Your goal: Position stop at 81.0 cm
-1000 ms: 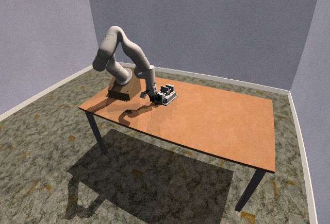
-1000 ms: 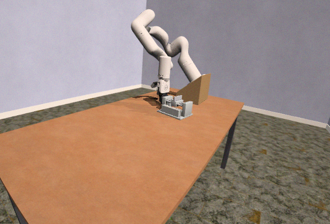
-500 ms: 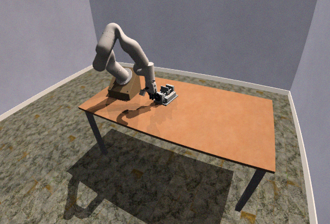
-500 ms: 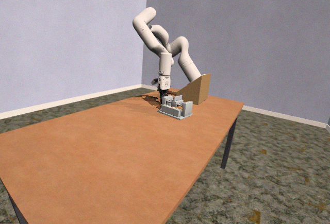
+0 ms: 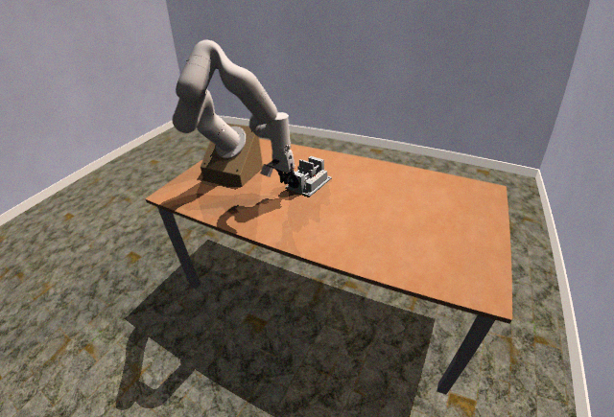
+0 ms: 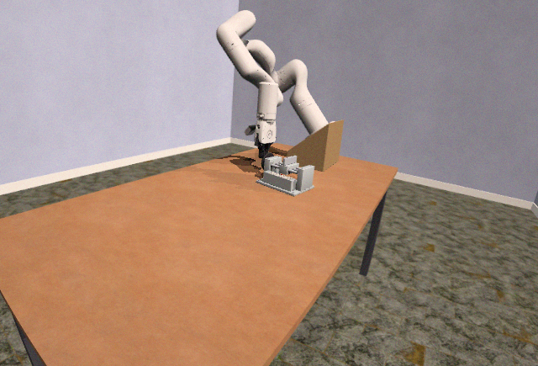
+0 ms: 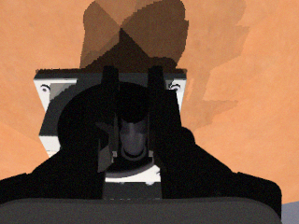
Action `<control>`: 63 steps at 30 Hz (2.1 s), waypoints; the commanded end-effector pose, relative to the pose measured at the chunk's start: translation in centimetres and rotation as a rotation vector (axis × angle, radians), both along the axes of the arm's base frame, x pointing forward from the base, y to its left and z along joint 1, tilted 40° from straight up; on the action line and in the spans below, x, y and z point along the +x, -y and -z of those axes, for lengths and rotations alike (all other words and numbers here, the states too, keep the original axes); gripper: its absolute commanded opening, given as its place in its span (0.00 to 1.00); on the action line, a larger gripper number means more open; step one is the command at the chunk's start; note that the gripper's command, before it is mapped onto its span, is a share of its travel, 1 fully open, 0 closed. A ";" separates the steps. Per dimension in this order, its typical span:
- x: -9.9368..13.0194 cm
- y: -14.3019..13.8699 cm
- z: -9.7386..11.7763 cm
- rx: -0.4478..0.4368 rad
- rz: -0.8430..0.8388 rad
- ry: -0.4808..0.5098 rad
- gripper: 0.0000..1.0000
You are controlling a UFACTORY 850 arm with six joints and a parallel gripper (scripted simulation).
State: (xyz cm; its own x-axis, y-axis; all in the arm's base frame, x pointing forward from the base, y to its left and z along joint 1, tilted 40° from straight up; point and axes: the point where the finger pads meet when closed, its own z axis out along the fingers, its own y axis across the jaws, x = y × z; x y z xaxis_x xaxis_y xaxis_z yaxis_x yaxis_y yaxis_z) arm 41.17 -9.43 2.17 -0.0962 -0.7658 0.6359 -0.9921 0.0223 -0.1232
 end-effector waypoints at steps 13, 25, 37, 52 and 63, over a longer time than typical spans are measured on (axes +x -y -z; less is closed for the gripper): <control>3.2 0.4 0.0 0.000 0.000 0.000 0.06; 4.2 2.1 2.0 0.000 0.000 0.000 0.06; 3.4 3.1 3.2 0.000 0.000 0.000 0.06; 1.5 3.4 3.9 0.000 0.000 0.000 0.06; -0.4 2.8 3.5 0.000 0.000 0.000 0.06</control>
